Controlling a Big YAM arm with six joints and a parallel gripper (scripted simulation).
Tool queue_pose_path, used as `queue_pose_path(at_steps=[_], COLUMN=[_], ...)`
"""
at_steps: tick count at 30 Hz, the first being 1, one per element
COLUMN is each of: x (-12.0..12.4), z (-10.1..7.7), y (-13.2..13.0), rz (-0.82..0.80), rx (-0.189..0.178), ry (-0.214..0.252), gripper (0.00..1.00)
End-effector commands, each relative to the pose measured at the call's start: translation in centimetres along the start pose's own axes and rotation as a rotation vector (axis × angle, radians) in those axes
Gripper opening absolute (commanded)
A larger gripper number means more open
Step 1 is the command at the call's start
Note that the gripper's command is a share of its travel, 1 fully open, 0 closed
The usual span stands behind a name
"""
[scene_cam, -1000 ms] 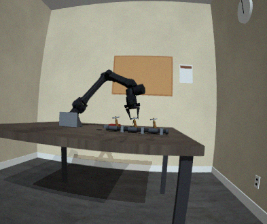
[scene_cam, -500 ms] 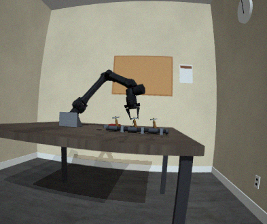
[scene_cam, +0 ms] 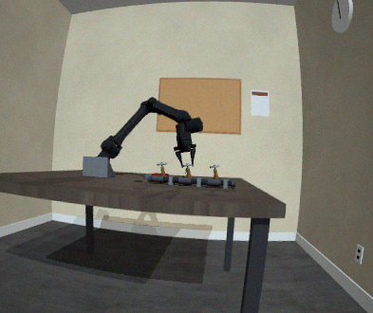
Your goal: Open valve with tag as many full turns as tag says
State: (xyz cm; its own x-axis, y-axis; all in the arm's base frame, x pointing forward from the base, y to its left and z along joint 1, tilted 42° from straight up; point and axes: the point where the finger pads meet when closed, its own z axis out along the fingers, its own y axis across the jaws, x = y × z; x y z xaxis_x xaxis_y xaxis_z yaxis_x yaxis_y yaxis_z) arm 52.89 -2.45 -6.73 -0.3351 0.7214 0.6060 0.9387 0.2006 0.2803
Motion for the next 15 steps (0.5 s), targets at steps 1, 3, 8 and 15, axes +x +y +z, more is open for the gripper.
queue_pose_path(at_steps=[1, 3, 8, 15], x=[0.17, 0.18, 0.18, -0.09], z=[-0.56, -0.55, -0.51, -0.6], y=[0.78, 0.76, 0.69, 1.22], rz=[-0.213, -0.252, -0.431, -0.808], rx=[-0.009, -0.008, -0.005, -0.006], ry=[-0.013, -0.012, -0.011, -0.015], gripper=[0.0, 0.0, 0.0, 0.0])
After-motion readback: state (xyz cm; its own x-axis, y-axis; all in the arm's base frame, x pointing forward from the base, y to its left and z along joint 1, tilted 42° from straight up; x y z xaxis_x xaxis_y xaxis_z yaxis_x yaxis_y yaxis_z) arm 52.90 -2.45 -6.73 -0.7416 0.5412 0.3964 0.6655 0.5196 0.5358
